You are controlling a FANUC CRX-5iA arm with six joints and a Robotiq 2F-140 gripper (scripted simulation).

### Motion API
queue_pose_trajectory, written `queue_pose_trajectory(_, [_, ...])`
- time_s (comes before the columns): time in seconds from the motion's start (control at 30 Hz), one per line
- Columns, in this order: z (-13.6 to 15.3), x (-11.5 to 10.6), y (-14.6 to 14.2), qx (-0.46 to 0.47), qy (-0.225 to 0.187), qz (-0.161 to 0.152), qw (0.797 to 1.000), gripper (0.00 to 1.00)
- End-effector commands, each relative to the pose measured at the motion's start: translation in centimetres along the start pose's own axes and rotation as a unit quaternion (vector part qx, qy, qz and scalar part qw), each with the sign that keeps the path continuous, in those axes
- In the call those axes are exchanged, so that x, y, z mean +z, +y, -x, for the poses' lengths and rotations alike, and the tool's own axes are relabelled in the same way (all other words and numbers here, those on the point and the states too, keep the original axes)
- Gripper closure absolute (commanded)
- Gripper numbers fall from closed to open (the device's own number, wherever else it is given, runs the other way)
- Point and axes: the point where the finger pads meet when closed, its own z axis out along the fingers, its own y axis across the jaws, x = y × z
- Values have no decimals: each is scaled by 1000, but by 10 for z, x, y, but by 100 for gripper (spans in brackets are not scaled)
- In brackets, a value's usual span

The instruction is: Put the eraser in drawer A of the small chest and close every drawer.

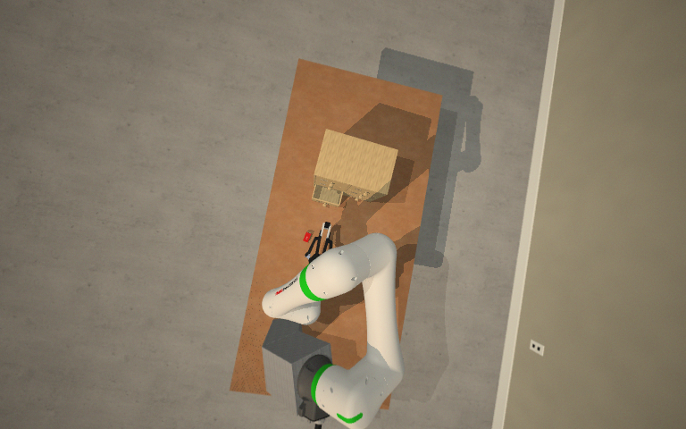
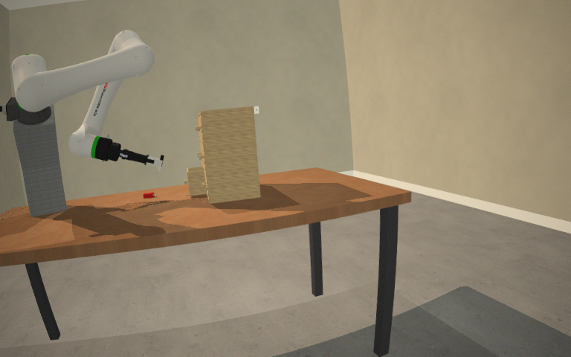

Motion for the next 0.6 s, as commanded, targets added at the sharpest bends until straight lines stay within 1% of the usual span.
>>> queue_pose_trajectory(0.0, [1,4,0,0,0,0,1000,89])
queue_pose_trajectory(0.23, [9,25,0,0,0,0,1000,89])
queue_pose_trajectory(0.47, [19,52,0,0,0,0,1000,89])
queue_pose_trajectory(0.53, [19,52,0,0,0,0,1000,89])
queue_pose_trajectory(0.57, [20,56,0,0,0,0,1000,89])
